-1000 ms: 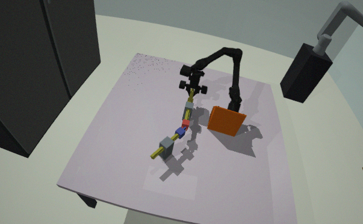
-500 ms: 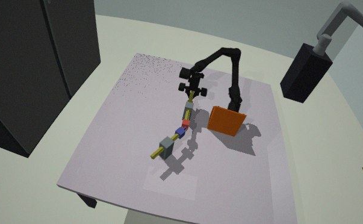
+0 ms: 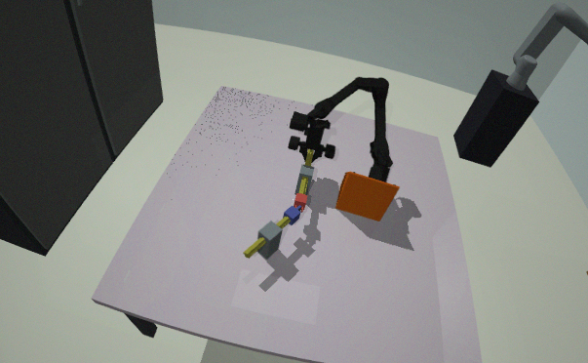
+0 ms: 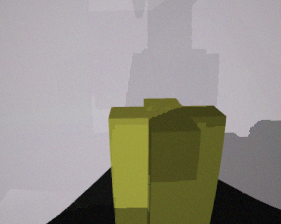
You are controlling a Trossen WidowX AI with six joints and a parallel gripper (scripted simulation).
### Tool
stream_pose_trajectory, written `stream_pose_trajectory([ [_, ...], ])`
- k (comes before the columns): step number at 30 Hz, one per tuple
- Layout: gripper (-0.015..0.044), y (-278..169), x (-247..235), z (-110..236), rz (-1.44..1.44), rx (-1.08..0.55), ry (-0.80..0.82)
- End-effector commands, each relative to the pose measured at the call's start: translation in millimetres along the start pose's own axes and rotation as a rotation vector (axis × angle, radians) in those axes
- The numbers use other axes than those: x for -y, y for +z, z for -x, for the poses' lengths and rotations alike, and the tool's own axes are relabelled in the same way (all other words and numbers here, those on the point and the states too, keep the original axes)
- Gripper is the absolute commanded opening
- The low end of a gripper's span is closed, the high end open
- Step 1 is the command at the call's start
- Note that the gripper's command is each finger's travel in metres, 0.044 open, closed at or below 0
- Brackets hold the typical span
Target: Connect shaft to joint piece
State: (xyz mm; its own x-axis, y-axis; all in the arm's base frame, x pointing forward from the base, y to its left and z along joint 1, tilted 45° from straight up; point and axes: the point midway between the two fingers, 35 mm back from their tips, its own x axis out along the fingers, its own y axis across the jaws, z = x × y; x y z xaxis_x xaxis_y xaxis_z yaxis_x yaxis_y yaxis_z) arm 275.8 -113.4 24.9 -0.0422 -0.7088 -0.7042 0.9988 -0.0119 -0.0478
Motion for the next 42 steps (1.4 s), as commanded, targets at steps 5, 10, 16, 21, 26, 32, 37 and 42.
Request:
stream_pose_trajectory([
  [5,0.0000,0,0,0,0.000,0.000,0.001],
  [10,0.0067,0,0,0,0.000,0.000,0.001],
  [16,0.0146,0,0,0,0.000,0.000,0.001],
  [21,0.0277,0,0,0,0.000,0.000,0.001],
  [26,0.0408,0,0,0,0.000,0.000,0.001],
  [32,0.0440,0,0,0,0.000,0.000,0.001],
  [37,0.0440,0,0,0,0.000,0.000,0.001],
  [42,0.0440,0,-1,20,0.002,-0.005,0.001],
])
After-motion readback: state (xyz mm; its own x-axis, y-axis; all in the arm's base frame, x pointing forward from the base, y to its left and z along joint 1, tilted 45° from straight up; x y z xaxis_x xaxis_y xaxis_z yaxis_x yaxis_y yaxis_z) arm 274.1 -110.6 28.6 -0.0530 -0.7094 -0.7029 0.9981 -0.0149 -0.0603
